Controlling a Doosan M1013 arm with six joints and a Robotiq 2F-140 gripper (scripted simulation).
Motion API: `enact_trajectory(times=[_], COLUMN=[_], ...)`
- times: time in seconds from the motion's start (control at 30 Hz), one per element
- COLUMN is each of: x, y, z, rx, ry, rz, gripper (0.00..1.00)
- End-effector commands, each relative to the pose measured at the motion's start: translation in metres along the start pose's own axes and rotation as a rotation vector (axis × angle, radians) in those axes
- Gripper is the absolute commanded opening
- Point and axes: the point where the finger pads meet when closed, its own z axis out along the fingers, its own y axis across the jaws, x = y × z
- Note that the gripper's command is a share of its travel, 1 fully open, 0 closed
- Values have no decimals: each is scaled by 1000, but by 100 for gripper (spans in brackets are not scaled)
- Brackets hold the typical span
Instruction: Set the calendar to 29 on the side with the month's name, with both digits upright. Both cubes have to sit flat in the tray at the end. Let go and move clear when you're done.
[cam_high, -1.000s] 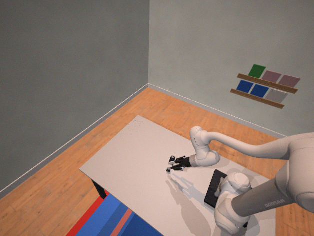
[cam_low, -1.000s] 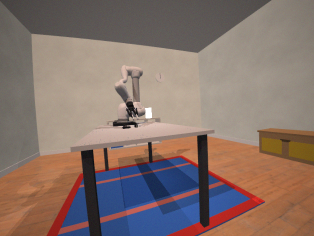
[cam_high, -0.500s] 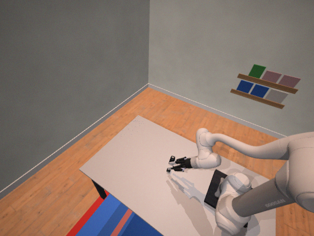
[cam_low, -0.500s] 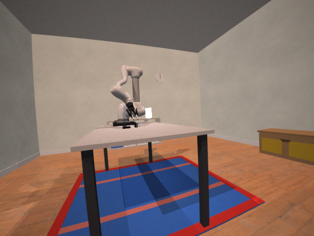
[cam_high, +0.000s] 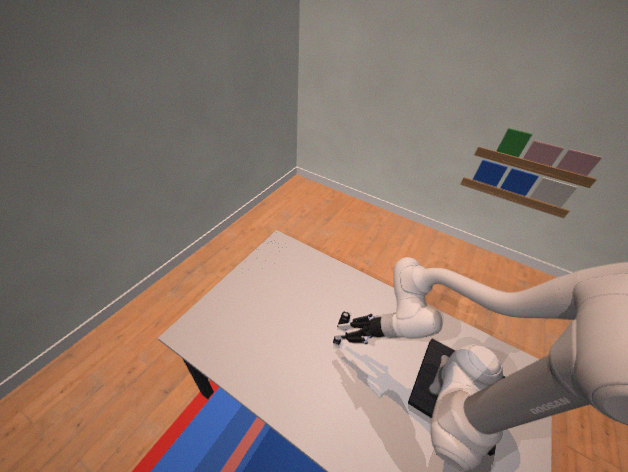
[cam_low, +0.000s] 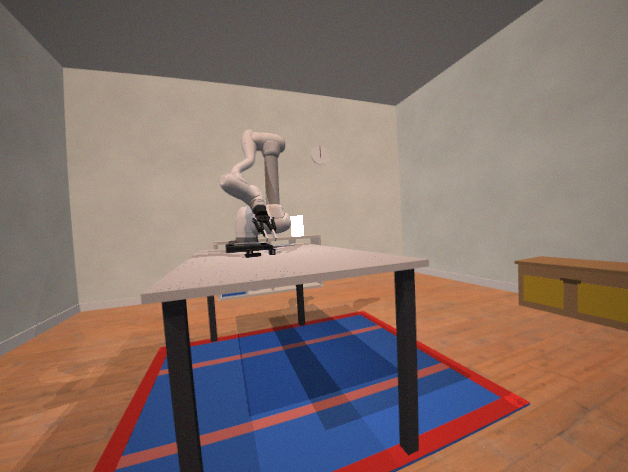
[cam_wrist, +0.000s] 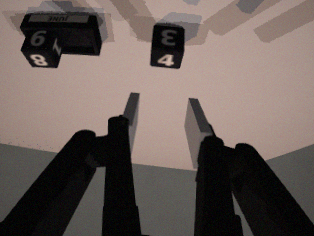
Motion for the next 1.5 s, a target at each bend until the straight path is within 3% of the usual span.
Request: enact_trajectory(times=[0.0, 1.47], x=[1, 44], y=[0, 0], z=[1, 44], rx=[0, 0], ry=[0, 0], rz=[0, 0], gripper=[35, 35])
